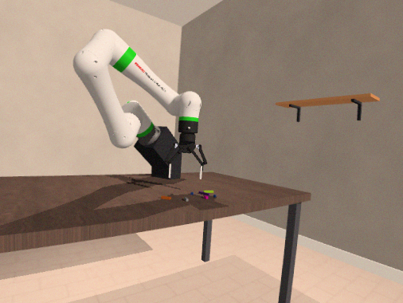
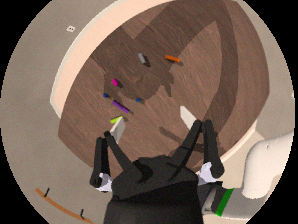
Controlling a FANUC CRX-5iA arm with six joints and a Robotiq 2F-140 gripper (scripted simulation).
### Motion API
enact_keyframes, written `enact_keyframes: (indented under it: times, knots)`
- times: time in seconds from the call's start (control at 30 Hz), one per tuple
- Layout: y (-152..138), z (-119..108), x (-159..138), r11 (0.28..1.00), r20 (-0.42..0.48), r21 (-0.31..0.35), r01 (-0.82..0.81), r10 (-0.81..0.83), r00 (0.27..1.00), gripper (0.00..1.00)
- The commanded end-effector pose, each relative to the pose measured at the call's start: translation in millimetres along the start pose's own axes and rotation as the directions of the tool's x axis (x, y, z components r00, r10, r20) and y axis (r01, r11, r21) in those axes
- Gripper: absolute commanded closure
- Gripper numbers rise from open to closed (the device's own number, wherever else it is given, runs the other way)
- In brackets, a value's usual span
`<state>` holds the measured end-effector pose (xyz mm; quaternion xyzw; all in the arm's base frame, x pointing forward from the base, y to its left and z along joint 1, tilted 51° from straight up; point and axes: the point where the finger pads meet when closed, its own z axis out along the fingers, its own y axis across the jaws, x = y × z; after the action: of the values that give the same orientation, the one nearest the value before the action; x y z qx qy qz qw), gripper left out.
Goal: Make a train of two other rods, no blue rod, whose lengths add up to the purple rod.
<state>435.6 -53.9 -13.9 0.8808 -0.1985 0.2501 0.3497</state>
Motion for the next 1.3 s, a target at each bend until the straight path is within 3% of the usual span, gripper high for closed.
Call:
enact_keyframes:
  times: [0.0, 0.17, 1.27]
  knots:
    - [6.0, -0.2, 7.4, 0.986, -0.012, 0.003, -0.166, 0.166, 0.986, 0.00]
    - [11.1, -0.2, 13.2, 0.957, -0.012, 0.003, -0.289, 0.289, 0.957, 0.00]
    - [11.2, -0.2, 13.2, 0.957, -0.012, 0.003, -0.290, 0.290, 0.957, 0.00]
